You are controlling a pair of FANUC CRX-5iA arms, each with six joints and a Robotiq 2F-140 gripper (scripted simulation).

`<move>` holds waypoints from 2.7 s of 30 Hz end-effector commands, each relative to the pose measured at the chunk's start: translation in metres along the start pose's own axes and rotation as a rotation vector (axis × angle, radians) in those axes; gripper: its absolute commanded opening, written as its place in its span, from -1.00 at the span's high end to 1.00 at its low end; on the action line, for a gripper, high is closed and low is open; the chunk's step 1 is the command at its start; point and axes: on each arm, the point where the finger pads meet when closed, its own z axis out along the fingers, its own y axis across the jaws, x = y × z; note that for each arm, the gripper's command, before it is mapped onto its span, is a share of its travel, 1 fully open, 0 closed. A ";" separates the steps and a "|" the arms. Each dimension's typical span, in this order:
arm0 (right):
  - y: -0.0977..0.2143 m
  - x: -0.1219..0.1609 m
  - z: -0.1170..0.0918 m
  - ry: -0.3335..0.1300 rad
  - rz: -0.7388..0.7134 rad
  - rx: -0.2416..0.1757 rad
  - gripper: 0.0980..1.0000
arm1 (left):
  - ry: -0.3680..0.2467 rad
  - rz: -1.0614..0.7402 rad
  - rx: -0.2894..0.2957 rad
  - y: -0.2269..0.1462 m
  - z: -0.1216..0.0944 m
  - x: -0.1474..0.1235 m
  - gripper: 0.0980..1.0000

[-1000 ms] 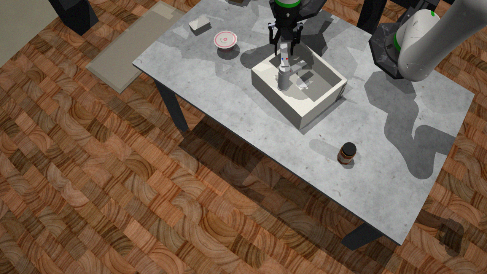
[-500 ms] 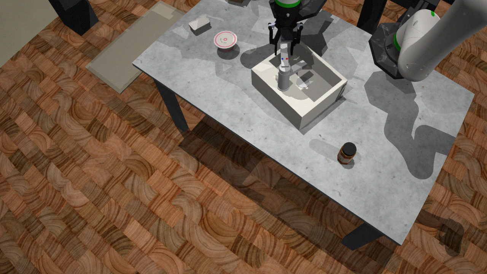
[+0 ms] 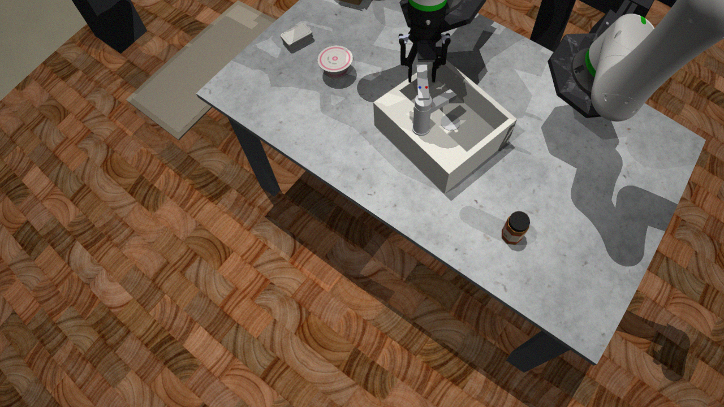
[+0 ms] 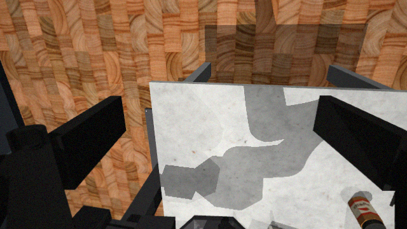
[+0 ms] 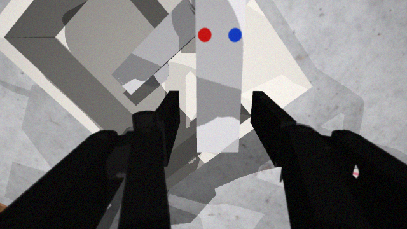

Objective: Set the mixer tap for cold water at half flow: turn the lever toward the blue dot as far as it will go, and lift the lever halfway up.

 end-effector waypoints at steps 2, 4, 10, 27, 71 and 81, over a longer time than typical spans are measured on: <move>0.000 0.001 0.000 0.001 0.000 0.000 0.21 | 0.002 0.000 0.000 0.000 -0.001 0.000 -1.00; 0.000 0.001 0.000 0.001 0.000 0.000 0.21 | 0.002 0.000 0.000 0.000 -0.001 0.000 -1.00; 0.000 0.001 0.000 0.001 0.000 0.000 0.21 | 0.002 0.000 0.000 0.000 -0.001 0.000 -1.00; 0.000 0.001 0.000 0.001 0.000 0.000 0.21 | 0.002 0.000 0.000 0.000 -0.001 0.000 -1.00; 0.000 0.001 -0.066 0.001 0.000 0.000 0.21 | 0.002 0.000 0.000 0.000 -0.001 0.000 -1.00; 0.000 0.000 -0.070 0.001 0.000 0.000 0.21 | 0.002 0.000 0.000 0.000 -0.001 0.000 -1.00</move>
